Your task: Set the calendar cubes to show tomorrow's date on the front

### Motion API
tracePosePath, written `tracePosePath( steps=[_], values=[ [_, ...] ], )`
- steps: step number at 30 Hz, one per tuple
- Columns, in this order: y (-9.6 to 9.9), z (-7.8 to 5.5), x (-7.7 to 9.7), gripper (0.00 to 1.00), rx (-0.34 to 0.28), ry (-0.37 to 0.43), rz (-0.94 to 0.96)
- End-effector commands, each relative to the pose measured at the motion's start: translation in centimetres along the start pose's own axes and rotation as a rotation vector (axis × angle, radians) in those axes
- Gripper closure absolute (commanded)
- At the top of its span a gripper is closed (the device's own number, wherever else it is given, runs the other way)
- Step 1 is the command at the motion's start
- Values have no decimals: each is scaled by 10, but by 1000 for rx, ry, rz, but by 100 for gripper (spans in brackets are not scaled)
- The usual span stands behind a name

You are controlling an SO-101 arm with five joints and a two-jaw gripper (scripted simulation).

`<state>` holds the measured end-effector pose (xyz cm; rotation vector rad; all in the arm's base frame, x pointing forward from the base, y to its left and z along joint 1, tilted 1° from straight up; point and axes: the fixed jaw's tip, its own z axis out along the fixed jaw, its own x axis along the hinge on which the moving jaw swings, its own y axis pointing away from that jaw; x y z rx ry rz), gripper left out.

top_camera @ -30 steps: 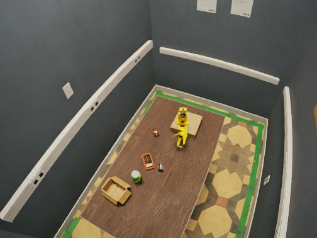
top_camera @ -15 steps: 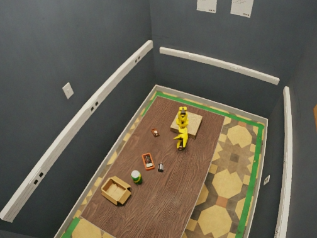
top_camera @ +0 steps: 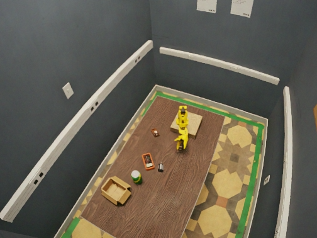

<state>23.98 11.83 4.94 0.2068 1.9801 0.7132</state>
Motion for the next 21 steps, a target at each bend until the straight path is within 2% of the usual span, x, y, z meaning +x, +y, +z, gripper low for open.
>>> tracePosePath(
  steps=[1, 21],
  values=[
    [6, 7, -4, 65, 83, 156, -105],
    [11, -5, -9, 65, 120, 256, -211]
  ],
)
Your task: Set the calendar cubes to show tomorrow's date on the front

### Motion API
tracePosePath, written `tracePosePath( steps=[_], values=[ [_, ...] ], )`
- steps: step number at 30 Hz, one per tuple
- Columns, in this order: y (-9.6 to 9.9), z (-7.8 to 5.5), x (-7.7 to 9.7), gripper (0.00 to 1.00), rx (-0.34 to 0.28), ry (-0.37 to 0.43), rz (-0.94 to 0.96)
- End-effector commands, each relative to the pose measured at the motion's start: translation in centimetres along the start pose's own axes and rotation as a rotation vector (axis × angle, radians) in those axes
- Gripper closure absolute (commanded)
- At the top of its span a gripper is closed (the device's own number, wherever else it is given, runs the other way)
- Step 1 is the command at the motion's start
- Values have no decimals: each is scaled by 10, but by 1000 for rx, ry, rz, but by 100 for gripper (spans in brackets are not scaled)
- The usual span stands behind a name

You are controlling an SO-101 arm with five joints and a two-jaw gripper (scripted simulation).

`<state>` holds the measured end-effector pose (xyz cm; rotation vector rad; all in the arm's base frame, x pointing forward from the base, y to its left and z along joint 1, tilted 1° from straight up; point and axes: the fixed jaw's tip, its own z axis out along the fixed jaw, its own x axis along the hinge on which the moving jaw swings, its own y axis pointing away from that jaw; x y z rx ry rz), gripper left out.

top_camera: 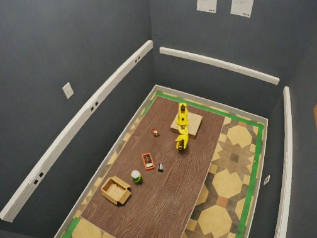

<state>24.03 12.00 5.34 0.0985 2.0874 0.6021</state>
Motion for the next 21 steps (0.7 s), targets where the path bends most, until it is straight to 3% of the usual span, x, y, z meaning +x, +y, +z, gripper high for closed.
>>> tracePosePath(
  steps=[1, 21],
  values=[
    [7, -7, -7, 65, 58, 166, -106],
    [10, -21, -11, 65, 92, 262, -206]
  ],
)
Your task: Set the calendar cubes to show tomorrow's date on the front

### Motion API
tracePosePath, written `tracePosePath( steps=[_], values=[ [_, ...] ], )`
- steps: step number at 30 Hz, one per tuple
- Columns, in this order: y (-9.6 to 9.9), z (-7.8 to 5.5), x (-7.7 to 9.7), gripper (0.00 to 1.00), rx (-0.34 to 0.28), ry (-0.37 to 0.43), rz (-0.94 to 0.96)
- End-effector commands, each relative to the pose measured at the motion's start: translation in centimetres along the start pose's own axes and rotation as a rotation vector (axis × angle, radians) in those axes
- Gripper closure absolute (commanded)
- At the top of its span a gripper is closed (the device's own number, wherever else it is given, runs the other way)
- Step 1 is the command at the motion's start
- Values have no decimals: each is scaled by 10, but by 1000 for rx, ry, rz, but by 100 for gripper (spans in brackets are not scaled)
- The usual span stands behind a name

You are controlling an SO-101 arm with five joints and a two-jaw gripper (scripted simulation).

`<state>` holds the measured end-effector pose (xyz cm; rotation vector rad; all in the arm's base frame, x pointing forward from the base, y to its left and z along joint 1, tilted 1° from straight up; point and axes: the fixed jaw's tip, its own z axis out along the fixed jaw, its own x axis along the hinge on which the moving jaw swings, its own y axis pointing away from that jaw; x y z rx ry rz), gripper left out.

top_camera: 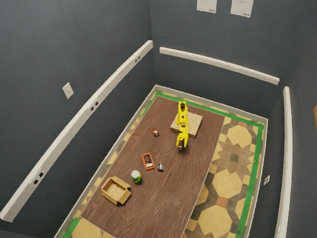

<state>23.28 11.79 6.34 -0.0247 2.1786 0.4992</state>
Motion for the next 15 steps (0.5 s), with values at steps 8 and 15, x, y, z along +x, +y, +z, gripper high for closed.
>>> tracePosePath(
  steps=[8, 15],
  values=[
    [6, -14, -7, 65, 55, 206, -124],
    [6, -17, -7, 65, 70, 253, -152]
  ],
)
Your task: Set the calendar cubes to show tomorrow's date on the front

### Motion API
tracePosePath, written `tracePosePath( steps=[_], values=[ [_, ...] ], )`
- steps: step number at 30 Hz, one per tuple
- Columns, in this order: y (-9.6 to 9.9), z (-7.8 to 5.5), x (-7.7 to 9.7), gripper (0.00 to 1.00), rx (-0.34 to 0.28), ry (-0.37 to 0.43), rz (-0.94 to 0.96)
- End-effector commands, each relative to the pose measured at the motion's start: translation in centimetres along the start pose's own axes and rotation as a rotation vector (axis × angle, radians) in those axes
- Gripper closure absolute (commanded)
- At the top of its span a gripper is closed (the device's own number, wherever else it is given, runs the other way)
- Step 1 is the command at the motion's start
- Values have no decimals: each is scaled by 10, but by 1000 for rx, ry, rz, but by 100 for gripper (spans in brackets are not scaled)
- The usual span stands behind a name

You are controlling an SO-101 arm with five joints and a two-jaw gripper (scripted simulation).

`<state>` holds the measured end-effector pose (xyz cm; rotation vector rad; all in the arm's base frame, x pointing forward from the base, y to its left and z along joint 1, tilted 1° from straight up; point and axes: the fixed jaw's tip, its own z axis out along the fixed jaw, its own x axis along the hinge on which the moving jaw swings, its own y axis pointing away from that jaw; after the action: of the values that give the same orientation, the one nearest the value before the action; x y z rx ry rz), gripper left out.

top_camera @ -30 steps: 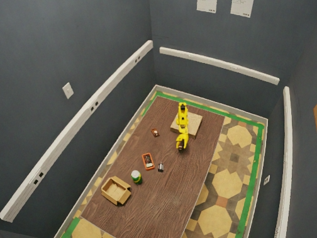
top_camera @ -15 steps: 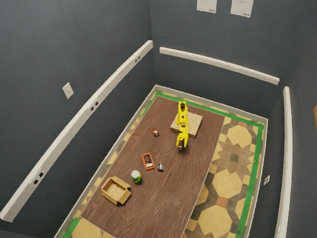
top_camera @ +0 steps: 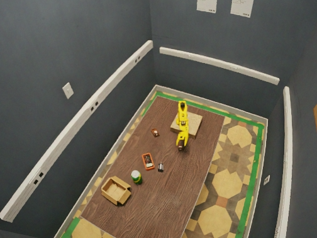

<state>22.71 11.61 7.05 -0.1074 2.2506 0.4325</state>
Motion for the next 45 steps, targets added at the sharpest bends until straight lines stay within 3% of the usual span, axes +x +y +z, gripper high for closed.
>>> tracePosePath(
  steps=[1, 11, 26, 28, 29, 38, 43, 45],
  values=[
    [3, -8, -3, 65, 40, 184, -83],
    [-2, -3, 11, 65, 63, 255, -89],
    [-13, 0, 40, 65, 132, 487, -121],
    [-13, 0, 40, 65, 132, 487, -121],
    [-15, 0, 46, 65, 146, 543, -130],
    [-20, 2, 63, 65, 187, 719, -163],
    [-22, 3, 71, 65, 203, 807, -182],
    [-22, 3, 71, 65, 203, 807, -182]
  ],
)
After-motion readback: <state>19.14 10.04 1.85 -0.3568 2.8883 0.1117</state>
